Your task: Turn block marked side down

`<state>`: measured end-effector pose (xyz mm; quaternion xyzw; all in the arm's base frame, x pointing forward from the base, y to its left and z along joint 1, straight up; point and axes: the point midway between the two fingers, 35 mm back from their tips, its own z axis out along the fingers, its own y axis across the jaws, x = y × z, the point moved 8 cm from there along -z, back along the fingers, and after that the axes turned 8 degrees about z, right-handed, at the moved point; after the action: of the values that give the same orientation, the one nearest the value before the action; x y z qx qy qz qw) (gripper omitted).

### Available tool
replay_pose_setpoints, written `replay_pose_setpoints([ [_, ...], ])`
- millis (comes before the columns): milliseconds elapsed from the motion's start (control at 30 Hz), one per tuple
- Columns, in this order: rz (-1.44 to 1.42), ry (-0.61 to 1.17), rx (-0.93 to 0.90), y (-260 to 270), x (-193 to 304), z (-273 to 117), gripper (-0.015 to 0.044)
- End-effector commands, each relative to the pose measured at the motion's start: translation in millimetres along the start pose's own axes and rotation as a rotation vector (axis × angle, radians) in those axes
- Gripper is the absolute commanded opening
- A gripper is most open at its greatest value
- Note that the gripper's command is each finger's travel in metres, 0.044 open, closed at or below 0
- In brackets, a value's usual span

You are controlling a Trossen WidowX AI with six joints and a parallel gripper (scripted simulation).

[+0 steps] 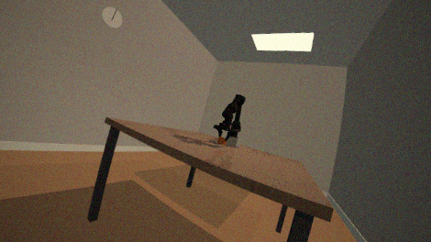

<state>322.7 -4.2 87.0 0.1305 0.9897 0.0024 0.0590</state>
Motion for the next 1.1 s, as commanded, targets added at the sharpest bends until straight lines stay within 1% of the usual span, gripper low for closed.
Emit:
replay_pose_setpoints([
  [0,0.001,-0.054,-0.002,-1,5,2,0.0000],
  [700,0.004,-0.401,-0.052,-6,37,9,0.0000],
  [867,0.005,-0.427,-0.057,-6,40,10,0.0000],
  [1067,0.001,-0.497,-0.065,-5,39,26,0.0000],
])
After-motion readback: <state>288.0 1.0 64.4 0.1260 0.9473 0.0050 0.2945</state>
